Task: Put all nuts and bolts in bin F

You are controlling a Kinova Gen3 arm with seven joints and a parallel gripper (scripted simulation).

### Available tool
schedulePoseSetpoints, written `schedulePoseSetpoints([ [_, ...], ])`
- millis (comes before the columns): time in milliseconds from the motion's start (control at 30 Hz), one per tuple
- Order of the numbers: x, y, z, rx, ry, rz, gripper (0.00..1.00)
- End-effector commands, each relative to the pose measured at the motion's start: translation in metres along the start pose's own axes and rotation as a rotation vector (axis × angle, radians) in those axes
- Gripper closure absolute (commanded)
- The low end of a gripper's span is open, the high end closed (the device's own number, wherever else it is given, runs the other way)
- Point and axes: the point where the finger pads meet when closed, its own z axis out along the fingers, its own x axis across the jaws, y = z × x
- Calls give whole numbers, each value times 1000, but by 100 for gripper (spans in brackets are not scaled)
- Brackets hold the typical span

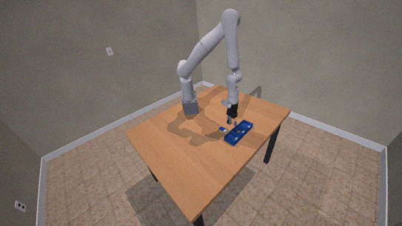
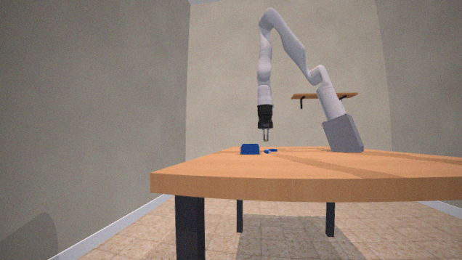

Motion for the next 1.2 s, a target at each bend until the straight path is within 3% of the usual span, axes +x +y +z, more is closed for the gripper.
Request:
schedulePoseSetpoints([
  [0,-2,7,-6,-11,-10,-10,66],
  [667,-2,7,-5,-11,-10,-10,66],
  [767,-20,11,-5,-10,-11,-148,66],
  [900,-32,13,-5,-10,-11,-148,66],
  [1167,-76,23,-6,-10,-11,-148,66],
])
